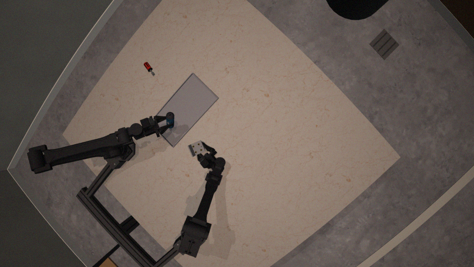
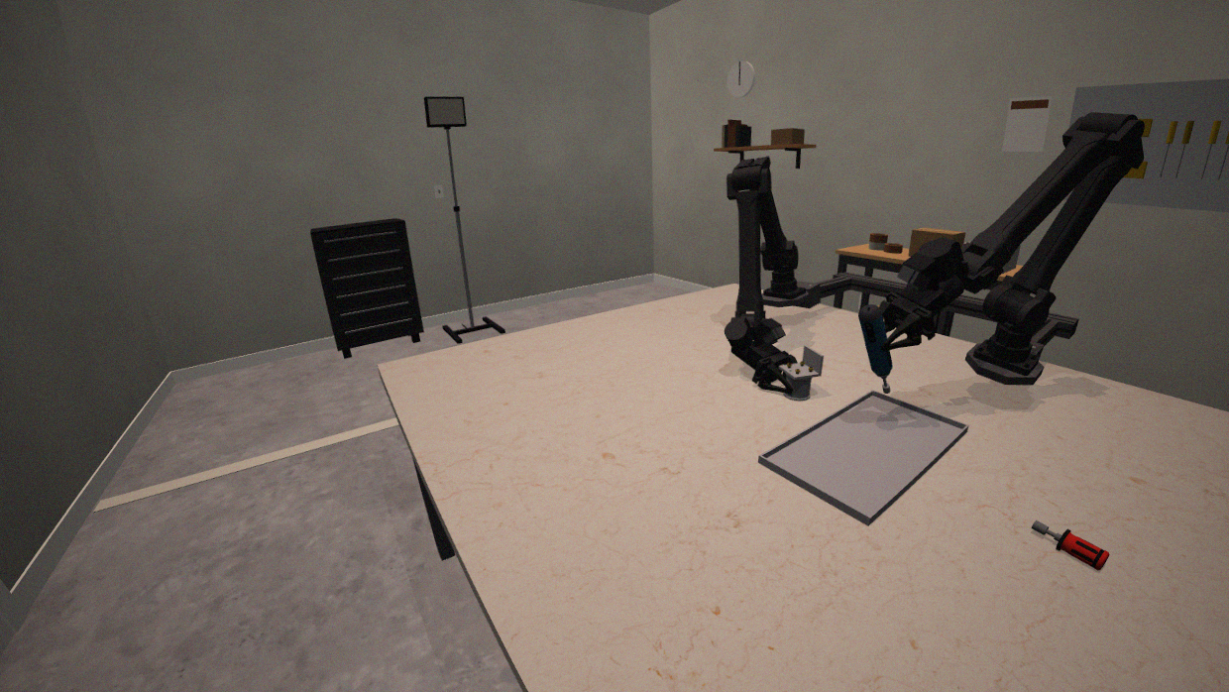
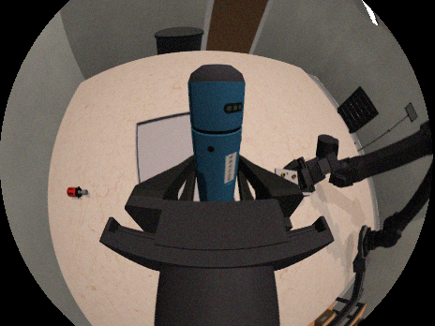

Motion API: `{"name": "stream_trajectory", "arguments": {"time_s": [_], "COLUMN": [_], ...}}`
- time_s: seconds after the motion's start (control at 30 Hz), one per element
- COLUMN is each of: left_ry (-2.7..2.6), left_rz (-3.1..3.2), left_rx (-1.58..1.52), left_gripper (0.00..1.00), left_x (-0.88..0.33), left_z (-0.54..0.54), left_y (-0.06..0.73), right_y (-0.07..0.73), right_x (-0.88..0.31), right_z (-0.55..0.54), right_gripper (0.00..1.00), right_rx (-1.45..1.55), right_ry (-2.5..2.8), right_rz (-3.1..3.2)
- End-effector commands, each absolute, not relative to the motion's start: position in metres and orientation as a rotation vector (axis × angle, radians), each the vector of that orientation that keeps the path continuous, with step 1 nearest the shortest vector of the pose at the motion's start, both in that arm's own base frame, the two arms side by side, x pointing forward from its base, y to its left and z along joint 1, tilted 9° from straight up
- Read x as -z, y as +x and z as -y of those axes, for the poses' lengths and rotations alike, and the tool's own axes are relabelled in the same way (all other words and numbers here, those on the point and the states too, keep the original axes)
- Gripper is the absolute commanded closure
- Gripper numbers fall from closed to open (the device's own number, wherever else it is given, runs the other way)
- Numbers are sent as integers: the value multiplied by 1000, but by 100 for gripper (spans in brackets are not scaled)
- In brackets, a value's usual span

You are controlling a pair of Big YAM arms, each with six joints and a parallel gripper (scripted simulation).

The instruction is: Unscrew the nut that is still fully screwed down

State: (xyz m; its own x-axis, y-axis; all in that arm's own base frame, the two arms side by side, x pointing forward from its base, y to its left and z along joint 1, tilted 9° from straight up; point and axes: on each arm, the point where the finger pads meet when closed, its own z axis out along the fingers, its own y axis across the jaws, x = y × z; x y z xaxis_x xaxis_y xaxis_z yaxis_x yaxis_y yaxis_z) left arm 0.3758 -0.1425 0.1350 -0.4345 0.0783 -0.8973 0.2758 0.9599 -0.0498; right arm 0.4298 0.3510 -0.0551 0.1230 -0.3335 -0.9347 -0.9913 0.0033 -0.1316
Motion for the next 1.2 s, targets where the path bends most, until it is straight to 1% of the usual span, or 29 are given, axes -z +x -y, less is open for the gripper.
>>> {"name": "stream_trajectory", "arguments": {"time_s": [0.0,0.3,0.47,0.87,1.03,1.17], "left_ry": [170,38,59,-162,-137,-236], "left_rz": [-1980,-2070,-2038,-2174,-2145,-2204], "left_rx": [239,199,218,150,167,134], "left_gripper": [58,58,58,58,58,58], "left_x": [-169,-159,-166,-148,-154,-145], "left_z": [139,99,110,44,55,25], "left_y": [409,422,423,429,432,429], "right_y": [435,435,435,435,435,435], "right_x": [48,48,48,48,48,48], "right_z": [-355,-355,-355,-355,-355,-355], "right_gripper": [41,41,41,41,41,41], "right_rx": [-900,-900,-900,-900,-900,-900], "right_ry": [-1490,-1490,-1490,-1490,-1490,-1490], "right_rz": [-1337,-1337,-1337,-1337,-1337,-1337]}}
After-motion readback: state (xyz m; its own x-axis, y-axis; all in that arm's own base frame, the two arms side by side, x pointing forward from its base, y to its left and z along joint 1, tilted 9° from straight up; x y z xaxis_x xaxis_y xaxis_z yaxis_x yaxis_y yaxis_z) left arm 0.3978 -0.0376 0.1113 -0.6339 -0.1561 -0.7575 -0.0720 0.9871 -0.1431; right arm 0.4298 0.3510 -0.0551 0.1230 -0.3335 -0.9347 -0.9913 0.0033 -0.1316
